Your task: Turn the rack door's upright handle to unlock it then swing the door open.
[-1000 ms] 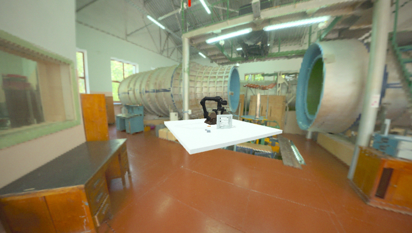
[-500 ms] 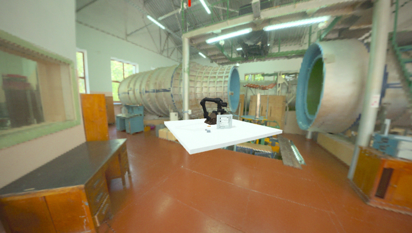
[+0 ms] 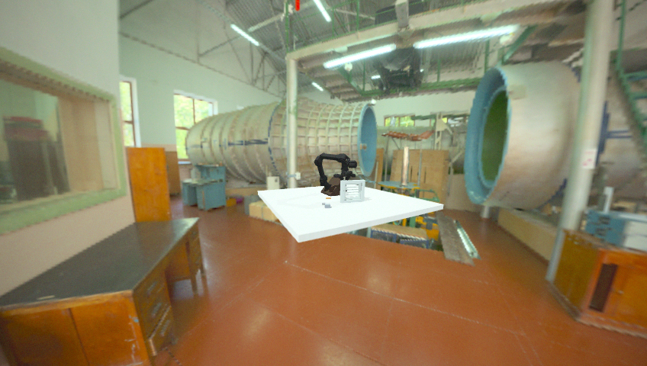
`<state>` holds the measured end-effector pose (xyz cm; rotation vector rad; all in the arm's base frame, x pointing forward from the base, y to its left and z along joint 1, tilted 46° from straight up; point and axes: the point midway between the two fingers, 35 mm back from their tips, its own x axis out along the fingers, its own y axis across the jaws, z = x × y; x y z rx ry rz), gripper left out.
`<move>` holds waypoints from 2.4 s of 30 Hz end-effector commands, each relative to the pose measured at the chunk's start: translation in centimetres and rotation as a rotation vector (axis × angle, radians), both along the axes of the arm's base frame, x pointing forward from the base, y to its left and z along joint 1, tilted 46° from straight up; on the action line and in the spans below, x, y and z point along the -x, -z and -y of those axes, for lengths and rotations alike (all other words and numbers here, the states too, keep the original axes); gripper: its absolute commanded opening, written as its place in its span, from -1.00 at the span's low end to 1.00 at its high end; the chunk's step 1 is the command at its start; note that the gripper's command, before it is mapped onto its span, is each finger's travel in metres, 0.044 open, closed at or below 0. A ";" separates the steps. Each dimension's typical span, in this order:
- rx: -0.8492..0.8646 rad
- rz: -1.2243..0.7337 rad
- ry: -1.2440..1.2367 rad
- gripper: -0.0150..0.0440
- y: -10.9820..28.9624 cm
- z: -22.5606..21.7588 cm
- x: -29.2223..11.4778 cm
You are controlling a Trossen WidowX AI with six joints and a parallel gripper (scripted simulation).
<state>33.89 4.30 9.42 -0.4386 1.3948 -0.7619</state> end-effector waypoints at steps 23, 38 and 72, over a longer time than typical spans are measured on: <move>0.007 0.565 0.574 -0.44 0.1 0.1 0.0; 0.009 1.086 1.098 -0.44 0.1 0.1 0.0; 0.009 1.260 1.272 0.49 0.1 0.1 0.0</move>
